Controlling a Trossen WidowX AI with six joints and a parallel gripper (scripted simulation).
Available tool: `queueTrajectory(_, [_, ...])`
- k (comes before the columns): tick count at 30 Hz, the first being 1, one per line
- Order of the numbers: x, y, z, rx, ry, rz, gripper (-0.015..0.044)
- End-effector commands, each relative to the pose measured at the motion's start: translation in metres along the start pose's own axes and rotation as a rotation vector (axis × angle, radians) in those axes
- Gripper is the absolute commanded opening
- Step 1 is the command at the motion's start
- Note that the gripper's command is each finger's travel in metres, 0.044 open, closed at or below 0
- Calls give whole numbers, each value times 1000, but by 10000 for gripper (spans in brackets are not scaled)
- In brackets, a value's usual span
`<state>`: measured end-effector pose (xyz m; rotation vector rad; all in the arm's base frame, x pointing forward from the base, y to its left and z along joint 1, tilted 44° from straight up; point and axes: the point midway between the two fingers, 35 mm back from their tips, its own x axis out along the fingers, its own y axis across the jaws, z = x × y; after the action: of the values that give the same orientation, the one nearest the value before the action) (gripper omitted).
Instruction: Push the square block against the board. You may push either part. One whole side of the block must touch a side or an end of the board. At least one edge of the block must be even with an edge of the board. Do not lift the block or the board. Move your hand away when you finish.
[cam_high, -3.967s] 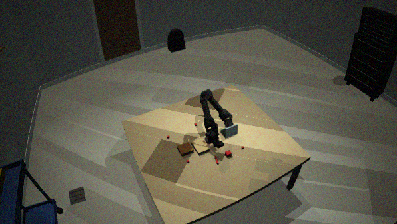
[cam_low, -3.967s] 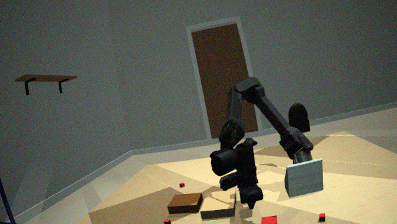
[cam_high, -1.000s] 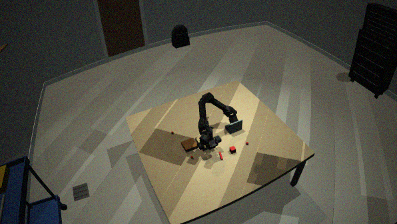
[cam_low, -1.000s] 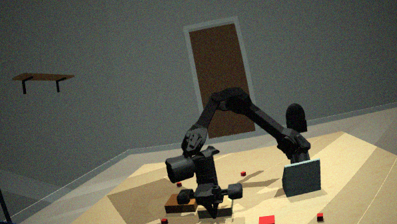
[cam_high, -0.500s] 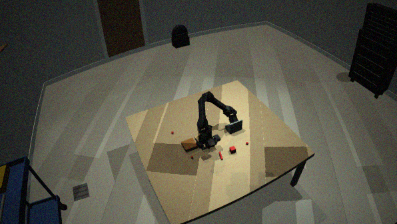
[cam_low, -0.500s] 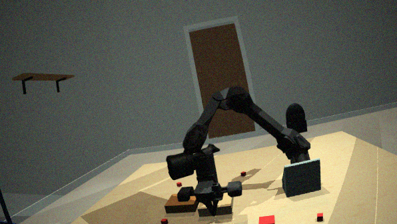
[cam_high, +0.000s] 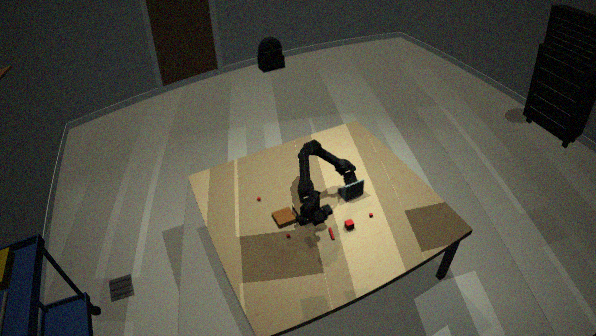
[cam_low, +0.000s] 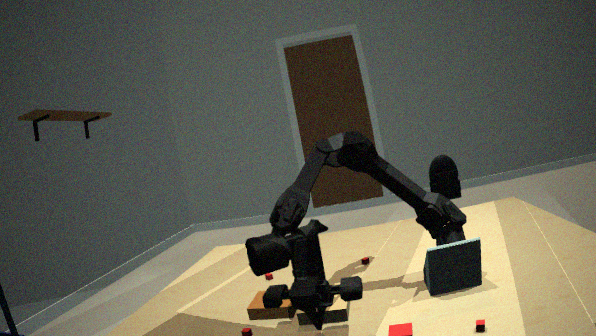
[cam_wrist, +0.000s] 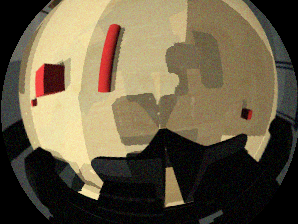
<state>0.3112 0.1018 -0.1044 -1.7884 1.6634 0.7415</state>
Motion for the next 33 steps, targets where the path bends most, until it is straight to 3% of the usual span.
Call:
queueTrajectory(1, [1, 1, 8, 0, 0, 6, 0])
queueTrajectory(14, [1, 2, 28, 1, -1, 6, 0])
queueTrajectory(20, [-54, 0, 23, 0, -3, 7, 0])
queueTrajectory(26, [-52, -2, 25, 1, -7, -8, 0])
queueTrajectory(33, [-55, -7, 9, 220, -13, -6, 0])
